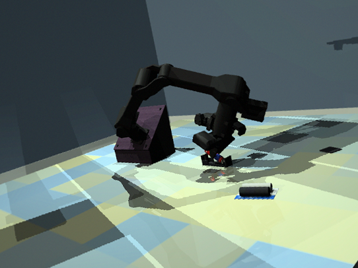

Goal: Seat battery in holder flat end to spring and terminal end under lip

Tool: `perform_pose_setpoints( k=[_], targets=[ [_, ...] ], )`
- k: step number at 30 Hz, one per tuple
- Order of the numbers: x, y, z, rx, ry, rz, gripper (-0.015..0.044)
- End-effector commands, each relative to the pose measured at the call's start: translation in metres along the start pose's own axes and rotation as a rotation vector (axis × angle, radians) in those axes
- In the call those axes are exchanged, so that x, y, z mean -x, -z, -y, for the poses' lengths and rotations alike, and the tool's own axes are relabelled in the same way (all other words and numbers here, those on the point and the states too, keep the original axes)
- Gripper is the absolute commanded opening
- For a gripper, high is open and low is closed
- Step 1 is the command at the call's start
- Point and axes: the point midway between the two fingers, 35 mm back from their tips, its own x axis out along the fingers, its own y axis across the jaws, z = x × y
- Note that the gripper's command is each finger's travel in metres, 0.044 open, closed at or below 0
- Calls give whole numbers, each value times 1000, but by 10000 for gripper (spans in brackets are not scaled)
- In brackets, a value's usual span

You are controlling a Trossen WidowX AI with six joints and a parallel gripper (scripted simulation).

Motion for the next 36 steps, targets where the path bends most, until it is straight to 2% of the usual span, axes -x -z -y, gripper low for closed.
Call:
perform_pose_setpoints(
  k=[1,36],
  targets=[
    [2,5,1,-1,5,-11,60],
    [1,12,4,8,23,-127,60]
  ],
)
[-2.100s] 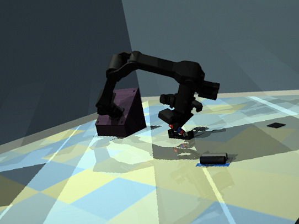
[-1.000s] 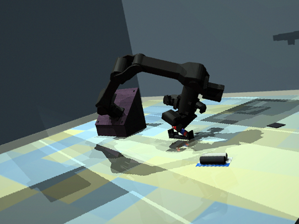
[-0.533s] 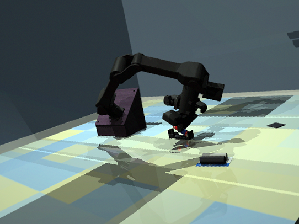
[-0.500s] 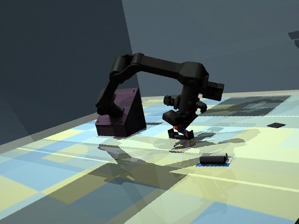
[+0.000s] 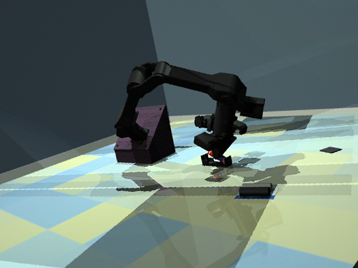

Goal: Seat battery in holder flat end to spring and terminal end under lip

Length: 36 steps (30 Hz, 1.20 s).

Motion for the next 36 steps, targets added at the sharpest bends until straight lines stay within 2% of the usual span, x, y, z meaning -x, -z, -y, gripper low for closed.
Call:
perform_pose_setpoints(
  k=[1,36],
  targets=[
    [0,4,0,-2,0,-32,60],
    [-6,2,2,7,12,-172,60]
  ],
)
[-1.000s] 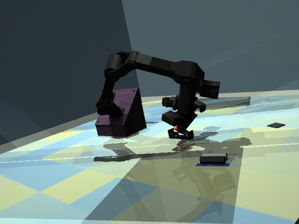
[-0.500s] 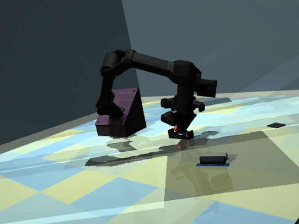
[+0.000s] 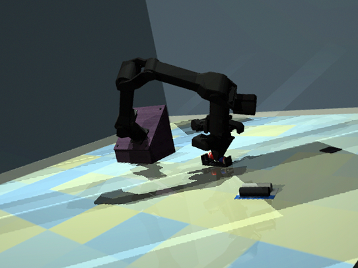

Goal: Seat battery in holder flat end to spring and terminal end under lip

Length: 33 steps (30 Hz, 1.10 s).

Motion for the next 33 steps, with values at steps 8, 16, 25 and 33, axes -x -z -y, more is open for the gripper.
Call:
perform_pose_setpoints(
  k=[8,16,25,33],
  targets=[
    [-2,3,-1,-4,0,-57,60],
    [-3,1,-1,-3,2,-87,60],
    [-4,-1,-2,-2,5,-119,60],
    [-5,-2,-3,-2,8,-150,60]
  ],
)
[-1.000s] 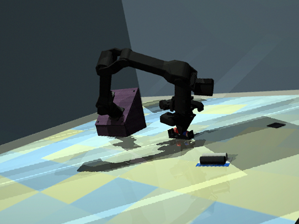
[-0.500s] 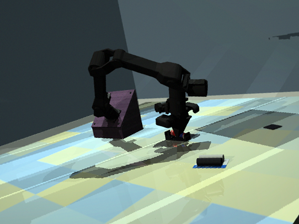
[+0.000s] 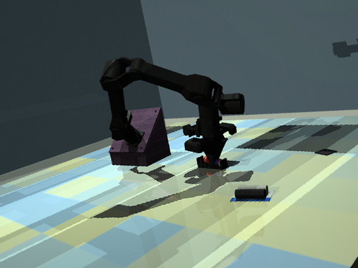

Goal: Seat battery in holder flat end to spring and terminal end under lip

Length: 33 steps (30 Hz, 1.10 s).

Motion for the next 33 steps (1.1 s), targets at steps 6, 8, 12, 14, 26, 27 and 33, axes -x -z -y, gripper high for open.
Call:
perform_pose_setpoints(
  k=[6,8,12,14,26,27,33],
  targets=[
    [-2,0,-3,-4,-6,-39,60],
    [-3,0,-3,-4,-5,-47,60],
    [-3,-1,-3,-4,-3,-63,60],
    [-3,-2,-3,-4,-2,-71,60],
    [-4,-4,-4,-3,5,-119,60],
    [-4,-4,-4,-3,6,-123,60],
    [-5,-5,-4,-3,9,-148,60]
  ],
)
